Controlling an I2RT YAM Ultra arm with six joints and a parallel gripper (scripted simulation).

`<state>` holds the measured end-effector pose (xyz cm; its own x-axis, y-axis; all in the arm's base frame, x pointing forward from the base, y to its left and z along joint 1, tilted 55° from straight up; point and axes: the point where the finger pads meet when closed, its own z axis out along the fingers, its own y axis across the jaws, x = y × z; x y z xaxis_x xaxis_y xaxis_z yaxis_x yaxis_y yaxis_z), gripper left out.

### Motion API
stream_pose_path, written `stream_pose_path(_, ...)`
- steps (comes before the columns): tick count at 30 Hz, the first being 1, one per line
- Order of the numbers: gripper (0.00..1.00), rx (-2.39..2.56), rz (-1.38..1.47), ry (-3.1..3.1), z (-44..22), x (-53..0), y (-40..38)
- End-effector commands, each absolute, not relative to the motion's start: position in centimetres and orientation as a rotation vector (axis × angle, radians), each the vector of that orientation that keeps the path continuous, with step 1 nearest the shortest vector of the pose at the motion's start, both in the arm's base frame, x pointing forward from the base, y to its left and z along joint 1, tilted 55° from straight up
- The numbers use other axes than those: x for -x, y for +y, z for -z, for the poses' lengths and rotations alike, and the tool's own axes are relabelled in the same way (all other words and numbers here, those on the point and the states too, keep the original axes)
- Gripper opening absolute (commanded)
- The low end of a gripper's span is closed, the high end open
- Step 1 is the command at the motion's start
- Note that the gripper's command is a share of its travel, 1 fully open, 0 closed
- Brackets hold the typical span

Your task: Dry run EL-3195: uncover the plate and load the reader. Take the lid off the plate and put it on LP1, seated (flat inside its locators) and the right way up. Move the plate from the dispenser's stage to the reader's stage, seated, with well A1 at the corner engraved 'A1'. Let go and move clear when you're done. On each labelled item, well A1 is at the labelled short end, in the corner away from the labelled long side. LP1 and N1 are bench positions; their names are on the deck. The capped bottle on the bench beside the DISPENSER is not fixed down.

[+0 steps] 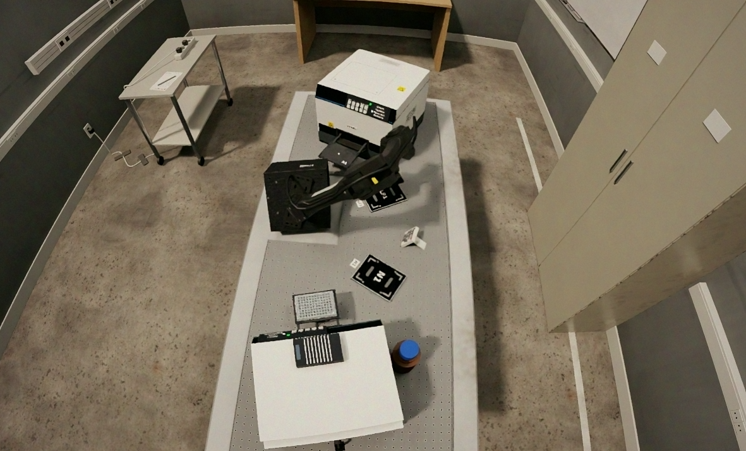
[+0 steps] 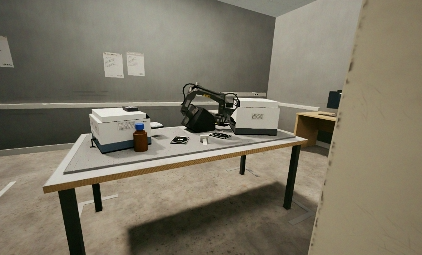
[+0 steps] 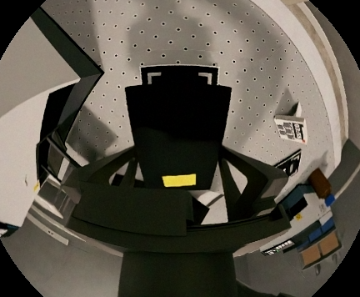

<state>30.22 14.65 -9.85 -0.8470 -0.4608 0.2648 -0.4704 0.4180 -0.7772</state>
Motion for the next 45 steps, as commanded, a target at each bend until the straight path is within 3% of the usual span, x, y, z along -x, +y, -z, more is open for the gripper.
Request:
stream_pose_path(1, 0.85, -0.88, -1.449, -2.662, 9.5, -30.4, 15.5)
stream_pose_path(23, 0.85, -0.889, -1.443, -2.715, 8.7, -31.4, 16.5)
stream_pose_path(45, 0.85, -0.886, -1.464, -2.623, 11.5, -30.9, 12.6)
